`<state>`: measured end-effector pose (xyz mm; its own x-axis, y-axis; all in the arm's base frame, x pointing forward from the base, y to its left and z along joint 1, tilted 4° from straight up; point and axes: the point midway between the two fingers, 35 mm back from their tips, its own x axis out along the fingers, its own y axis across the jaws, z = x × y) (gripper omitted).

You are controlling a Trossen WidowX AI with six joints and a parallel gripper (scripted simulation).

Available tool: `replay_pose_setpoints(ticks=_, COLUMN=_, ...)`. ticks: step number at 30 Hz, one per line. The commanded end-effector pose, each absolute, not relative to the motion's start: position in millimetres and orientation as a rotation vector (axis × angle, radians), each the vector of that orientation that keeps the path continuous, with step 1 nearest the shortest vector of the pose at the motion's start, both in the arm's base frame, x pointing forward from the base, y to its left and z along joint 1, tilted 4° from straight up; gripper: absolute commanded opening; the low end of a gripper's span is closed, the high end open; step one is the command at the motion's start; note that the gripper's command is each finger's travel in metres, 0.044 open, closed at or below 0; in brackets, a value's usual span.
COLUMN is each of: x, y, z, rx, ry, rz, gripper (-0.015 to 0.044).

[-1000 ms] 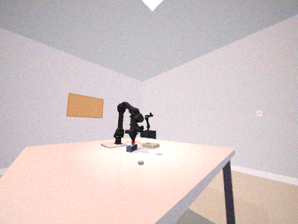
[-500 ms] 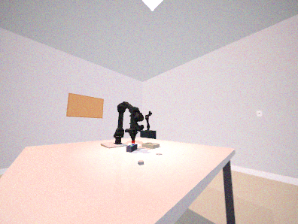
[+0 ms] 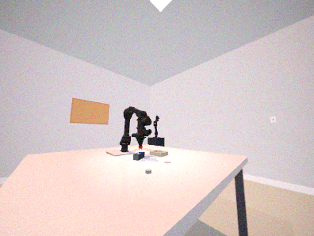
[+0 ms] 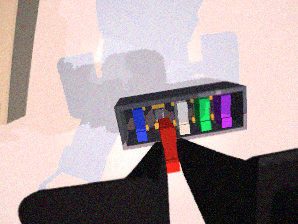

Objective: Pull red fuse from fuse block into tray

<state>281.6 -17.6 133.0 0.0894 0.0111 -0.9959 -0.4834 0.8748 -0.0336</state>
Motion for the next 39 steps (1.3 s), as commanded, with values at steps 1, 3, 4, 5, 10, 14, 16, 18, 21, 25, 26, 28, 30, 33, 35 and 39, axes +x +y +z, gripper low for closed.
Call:
replay_pose_setpoints(ticks=1, x=281.1, y=-18.1, z=140.2, rx=-0.405, ry=1.443, rz=0.382, gripper=0.0000)
replay_pose_setpoints(ticks=3, x=281.0, y=-18.1, z=140.4, rx=-0.405, ry=1.443, rz=0.382, gripper=0.0000)
replay_pose_setpoints(ticks=4, x=281.3, y=-17.3, z=140.5, rx=-0.405, ry=1.443, rz=0.382, gripper=0.0000)
replay_pose_setpoints(ticks=5, x=282.2, y=-15.0, z=140.6, rx=-0.404, ry=1.443, rz=0.383, gripper=0.0000)
replay_pose_setpoints(ticks=10, x=289.8, y=8.1, z=141.9, rx=-0.402, ry=1.443, rz=0.385, gripper=0.0000)
replay_pose_setpoints(ticks=14, x=294.6, y=28.2, z=142.9, rx=-0.401, ry=1.443, rz=0.386, gripper=0.0000)
replay_pose_setpoints(ticks=16, x=296.5, y=38.4, z=143.3, rx=-0.400, ry=1.443, rz=0.387, gripper=0.0000)
replay_pose_setpoints(ticks=18, x=298.0, y=48.9, z=143.7, rx=-0.399, ry=1.442, rz=0.388, gripper=0.0000)
replay_pose_setpoints(ticks=21, x=299.5, y=64.9, z=144.2, rx=-0.398, ry=1.442, rz=0.389, gripper=0.0000)
replay_pose_setpoints(ticks=25, x=300.3, y=86.6, z=144.7, rx=-0.396, ry=1.441, rz=0.391, gripper=0.0000)
replay_pose_setpoints(ticks=26, x=300.2, y=92.1, z=144.9, rx=-0.395, ry=1.441, rz=0.391, gripper=0.0000)
replay_pose_setpoints(ticks=28, x=299.8, y=103.2, z=145.1, rx=-0.394, ry=1.441, rz=0.392, gripper=0.0000)
replay_pose_setpoints(ticks=30, x=298.9, y=114.3, z=145.3, rx=-0.393, ry=1.440, rz=0.393, gripper=0.0000)
replay_pose_setpoints(ticks=33, x=296.8, y=131.1, z=145.5, rx=-0.392, ry=1.440, rz=0.394, gripper=0.0000)
replay_pose_setpoints(ticks=35, x=294.9, y=142.4, z=145.6, rx=-0.391, ry=1.439, rz=0.395, gripper=0.0000)
replay_pose_setpoints(ticks=39, x=289.8, y=165.0, z=145.7, rx=-0.389, ry=1.438, rz=0.397, gripper=0.0000)
